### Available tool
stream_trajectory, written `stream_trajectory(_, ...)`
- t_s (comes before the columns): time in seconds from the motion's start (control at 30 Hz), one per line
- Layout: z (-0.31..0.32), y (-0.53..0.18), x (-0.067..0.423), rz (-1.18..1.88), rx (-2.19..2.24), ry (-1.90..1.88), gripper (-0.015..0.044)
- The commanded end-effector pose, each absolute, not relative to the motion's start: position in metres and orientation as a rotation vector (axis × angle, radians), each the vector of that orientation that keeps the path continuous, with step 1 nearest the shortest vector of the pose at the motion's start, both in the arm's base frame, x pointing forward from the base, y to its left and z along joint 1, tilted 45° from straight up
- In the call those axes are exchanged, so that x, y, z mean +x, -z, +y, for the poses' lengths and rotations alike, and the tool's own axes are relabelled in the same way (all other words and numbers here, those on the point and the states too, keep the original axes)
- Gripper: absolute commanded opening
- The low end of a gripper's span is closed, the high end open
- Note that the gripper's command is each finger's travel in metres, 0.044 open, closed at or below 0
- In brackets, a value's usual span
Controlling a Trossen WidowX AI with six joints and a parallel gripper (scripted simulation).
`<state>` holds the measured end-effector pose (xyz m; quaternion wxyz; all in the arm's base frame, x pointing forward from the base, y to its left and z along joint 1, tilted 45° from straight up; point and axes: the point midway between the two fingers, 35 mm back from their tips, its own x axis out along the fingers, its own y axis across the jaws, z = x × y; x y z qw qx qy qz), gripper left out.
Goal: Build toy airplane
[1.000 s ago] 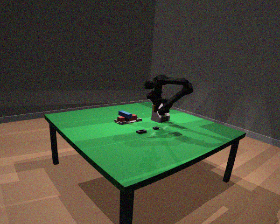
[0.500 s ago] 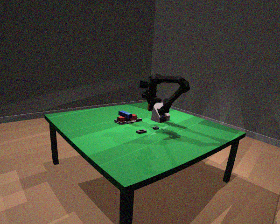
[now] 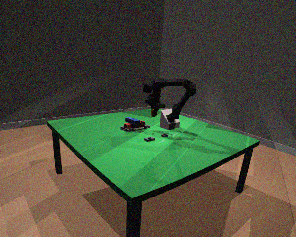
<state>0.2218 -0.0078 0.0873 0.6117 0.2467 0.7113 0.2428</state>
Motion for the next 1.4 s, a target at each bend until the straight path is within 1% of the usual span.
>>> stream_trajectory(0.0, -0.018, -0.076, 0.226, 1.636, 0.554, -0.568, 0.0)
stream_trajectory(0.7, -0.056, -0.023, 0.234, 1.614, 0.503, -0.636, 0.0)
stream_trajectory(1.37, -0.087, 0.035, 0.228, 1.589, 0.462, -0.714, 0.0)
